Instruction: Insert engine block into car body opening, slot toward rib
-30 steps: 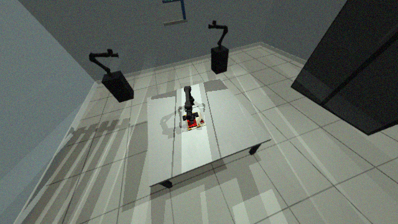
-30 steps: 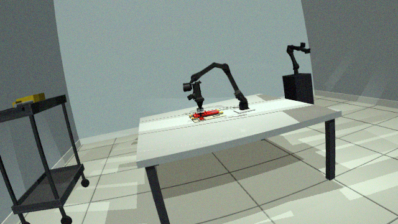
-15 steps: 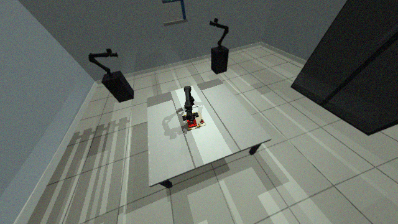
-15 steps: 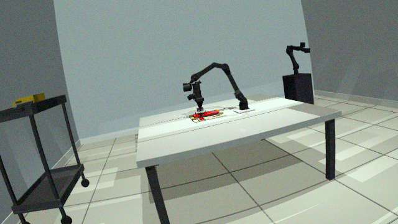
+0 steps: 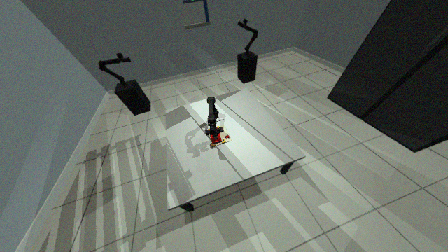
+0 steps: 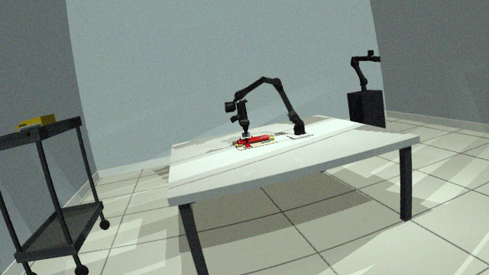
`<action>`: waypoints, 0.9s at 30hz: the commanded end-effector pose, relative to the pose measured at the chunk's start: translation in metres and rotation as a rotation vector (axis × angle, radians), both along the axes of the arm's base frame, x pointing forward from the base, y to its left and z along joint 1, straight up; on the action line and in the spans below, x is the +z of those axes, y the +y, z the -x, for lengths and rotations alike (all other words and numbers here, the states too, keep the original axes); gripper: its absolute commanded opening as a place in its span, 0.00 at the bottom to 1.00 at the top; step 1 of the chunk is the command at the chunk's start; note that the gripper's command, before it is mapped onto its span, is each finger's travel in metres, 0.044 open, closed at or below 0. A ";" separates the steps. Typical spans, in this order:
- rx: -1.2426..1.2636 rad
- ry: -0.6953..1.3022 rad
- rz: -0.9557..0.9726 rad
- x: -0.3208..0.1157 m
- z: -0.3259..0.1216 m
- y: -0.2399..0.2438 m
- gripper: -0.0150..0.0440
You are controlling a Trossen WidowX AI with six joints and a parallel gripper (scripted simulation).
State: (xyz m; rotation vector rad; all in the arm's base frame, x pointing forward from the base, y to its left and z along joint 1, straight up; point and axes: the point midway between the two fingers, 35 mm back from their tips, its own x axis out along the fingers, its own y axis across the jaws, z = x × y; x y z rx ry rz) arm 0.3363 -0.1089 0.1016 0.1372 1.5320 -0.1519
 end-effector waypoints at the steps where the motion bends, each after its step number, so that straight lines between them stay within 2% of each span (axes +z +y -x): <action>1: 0.088 -0.001 0.002 0.001 0.000 0.000 0.52; 9: 0.220 0.001 0.006 -0.001 0.000 0.000 0.52; 22: -0.083 -0.003 -0.004 -0.002 0.000 0.000 0.52; 27: -0.026 -0.002 -0.002 -0.002 0.000 0.000 0.52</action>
